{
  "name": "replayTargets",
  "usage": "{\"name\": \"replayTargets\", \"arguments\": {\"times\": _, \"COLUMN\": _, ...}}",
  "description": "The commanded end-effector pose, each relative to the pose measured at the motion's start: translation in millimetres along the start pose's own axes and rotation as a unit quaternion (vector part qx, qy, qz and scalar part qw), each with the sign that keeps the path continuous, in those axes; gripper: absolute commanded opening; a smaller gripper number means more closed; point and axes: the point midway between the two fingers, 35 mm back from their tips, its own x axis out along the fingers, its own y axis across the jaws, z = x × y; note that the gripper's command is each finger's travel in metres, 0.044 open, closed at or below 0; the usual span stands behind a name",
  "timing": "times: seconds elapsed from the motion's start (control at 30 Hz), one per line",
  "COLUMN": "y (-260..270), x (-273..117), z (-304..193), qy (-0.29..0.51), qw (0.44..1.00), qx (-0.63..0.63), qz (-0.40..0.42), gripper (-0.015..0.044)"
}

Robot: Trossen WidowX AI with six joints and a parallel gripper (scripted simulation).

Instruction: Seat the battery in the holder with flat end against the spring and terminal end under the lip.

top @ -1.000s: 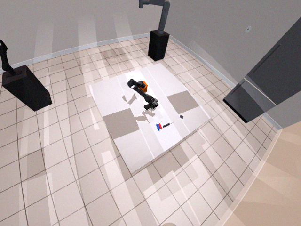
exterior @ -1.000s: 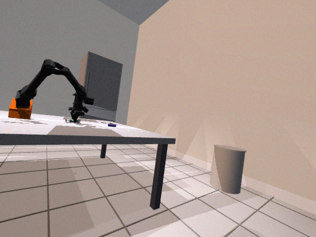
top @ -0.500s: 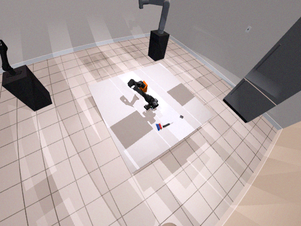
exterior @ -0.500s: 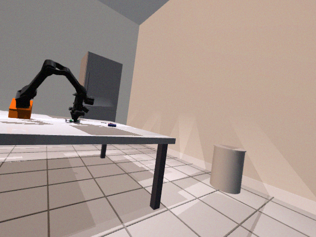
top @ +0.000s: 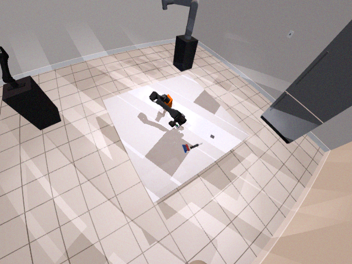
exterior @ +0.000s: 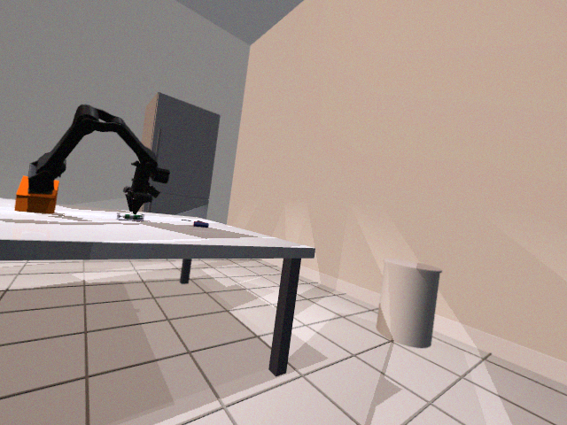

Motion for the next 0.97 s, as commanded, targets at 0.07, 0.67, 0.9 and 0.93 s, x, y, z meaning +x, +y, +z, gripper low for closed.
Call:
{"name": "replayTargets", "arguments": {"times": 0.07, "y": 8.4, "x": -54.1, "z": 0.1, "qy": -0.009, "qw": 1.0, "qx": 0.004, "qz": 0.003, "gripper": 0.0378}}
{"name": "replayTargets", "arguments": {"times": 0.67, "y": 11.1, "x": -60.7, "z": 0.8, "qy": -0.008, "qw": 1.0, "qx": 0.004, "qz": 0.002, "gripper": 0.044}}
{"name": "replayTargets", "arguments": {"times": 0.9, "y": 11.1, "x": -60.7, "z": 0.8, "qy": -0.008, "qw": 1.0, "qx": 0.004, "qz": 0.002, "gripper": 0.044}}
{"name": "replayTargets", "arguments": {"times": 0.93, "y": 11.1, "x": -60.7, "z": 0.8, "qy": -0.008, "qw": 1.0, "qx": 0.004, "qz": 0.002, "gripper": 0.044}}
